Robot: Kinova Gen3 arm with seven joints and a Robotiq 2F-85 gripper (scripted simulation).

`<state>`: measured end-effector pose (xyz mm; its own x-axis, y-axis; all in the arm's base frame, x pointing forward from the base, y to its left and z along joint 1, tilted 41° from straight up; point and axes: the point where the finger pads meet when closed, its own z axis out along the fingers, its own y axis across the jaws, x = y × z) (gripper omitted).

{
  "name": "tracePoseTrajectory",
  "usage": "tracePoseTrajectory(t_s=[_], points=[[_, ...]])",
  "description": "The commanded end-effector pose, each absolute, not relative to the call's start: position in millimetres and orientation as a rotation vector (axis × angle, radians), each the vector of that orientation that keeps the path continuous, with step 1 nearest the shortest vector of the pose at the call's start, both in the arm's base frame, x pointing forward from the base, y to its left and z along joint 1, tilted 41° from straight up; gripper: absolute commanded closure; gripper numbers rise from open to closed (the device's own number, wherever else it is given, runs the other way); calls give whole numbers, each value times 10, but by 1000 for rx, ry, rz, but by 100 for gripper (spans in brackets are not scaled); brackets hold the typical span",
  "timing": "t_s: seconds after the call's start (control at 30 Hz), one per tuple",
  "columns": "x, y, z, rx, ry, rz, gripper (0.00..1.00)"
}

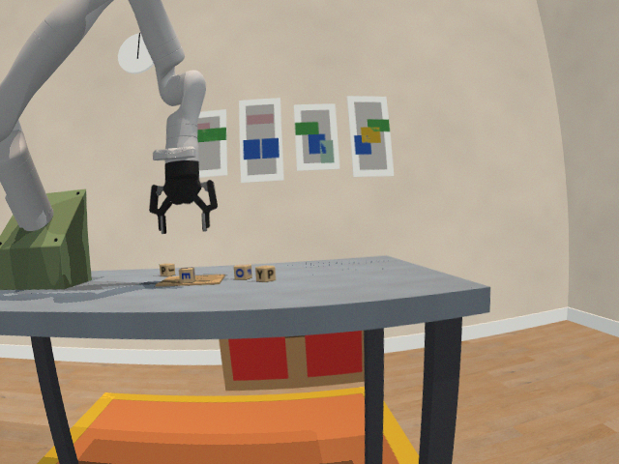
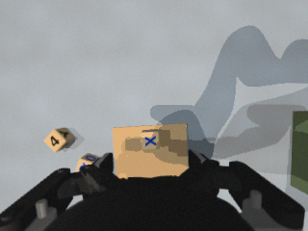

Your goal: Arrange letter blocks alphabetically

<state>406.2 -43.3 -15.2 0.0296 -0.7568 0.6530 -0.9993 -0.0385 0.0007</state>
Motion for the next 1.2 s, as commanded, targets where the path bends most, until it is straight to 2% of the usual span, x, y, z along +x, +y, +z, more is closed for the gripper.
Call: tracePoseTrajectory(t_s=[0.0, 0.7, 1.17], points=[[4038, -363, -199, 1841, -1788, 690, 0], [3312, 573, -1072, 1477, -2196, 830, 0], [3116, 714, -1251, 1377, -2281, 871, 0]])
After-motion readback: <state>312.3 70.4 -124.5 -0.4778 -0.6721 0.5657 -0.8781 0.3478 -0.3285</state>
